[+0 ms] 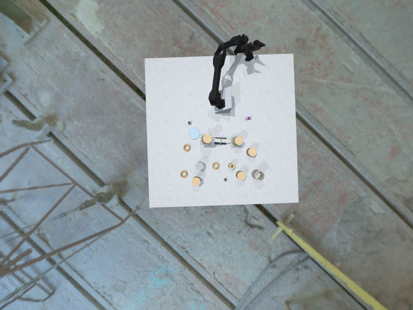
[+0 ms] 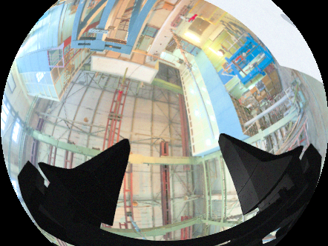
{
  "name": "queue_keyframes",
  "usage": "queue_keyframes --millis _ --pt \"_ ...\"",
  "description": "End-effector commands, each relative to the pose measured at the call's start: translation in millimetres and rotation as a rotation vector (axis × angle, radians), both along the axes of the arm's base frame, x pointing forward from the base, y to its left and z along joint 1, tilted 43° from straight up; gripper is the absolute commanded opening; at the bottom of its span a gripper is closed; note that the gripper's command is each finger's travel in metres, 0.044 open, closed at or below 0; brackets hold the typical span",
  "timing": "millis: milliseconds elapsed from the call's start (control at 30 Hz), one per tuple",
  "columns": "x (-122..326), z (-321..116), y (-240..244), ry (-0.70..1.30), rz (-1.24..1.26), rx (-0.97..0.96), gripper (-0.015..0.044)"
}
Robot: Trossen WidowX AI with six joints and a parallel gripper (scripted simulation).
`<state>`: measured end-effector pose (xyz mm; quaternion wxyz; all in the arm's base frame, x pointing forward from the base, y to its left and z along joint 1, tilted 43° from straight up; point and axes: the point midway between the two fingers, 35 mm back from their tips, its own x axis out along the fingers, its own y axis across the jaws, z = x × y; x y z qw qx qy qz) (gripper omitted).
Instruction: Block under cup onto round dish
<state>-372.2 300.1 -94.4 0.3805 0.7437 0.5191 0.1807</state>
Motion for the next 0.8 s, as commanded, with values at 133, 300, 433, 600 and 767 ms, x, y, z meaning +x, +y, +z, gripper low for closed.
queue_keyframes --millis 133,300,433,600,767 --pt "10 8 13 0.080 -0.060 -0.015 0.0440" --pt "28 20 29 0.180 -0.136 0.015 0.0440" --pt "47 32 44 0.272 -0.208 0.056 0.0440" --pt "73 47 61 0.385 -0.300 0.115 0.0440" --pt "101 62 76 0.494 -0.392 0.184 0.0440"
